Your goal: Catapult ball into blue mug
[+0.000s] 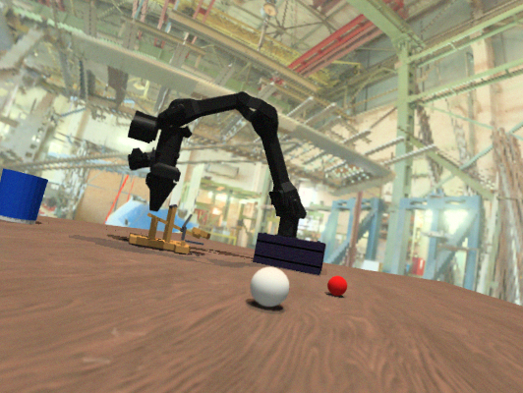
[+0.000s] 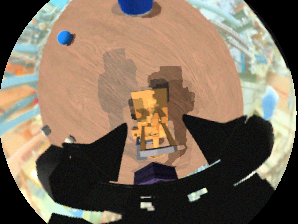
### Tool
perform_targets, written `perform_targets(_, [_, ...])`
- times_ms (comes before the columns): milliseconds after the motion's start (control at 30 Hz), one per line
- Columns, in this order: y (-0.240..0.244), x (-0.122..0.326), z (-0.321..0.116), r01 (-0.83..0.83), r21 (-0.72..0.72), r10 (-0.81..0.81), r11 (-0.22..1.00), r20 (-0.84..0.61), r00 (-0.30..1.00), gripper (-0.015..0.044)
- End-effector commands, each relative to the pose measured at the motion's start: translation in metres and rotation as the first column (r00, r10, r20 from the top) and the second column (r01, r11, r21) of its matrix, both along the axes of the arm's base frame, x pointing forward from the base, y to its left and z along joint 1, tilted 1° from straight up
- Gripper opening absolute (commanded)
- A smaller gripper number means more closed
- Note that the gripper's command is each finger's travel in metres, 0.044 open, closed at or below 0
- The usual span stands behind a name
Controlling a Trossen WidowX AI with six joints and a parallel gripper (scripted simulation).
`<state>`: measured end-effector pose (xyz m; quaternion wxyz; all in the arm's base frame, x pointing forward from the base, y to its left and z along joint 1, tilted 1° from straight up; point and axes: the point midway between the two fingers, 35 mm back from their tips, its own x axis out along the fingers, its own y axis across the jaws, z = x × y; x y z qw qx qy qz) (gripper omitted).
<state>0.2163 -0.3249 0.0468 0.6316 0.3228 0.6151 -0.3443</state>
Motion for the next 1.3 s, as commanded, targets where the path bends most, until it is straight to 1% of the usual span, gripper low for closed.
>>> perform_targets(0, [0.000, 0.000, -0.006, 0.000, 0.002, -0.001, 1.000, 0.002, 1.000, 0.0440])
perform_targets(900, [-0.001, 0.000, -0.050, 0.001, 0.002, -0.001, 1.000, 0.002, 1.000, 0.0440])
perform_targets(1067, [-0.001, 0.000, -0.052, 0.001, 0.002, -0.001, 1.000, 0.002, 1.000, 0.0440])
perform_targets(1267, [-0.003, 0.001, -0.049, 0.002, -0.004, -0.002, 1.000, 0.003, 1.000, 0.0282])
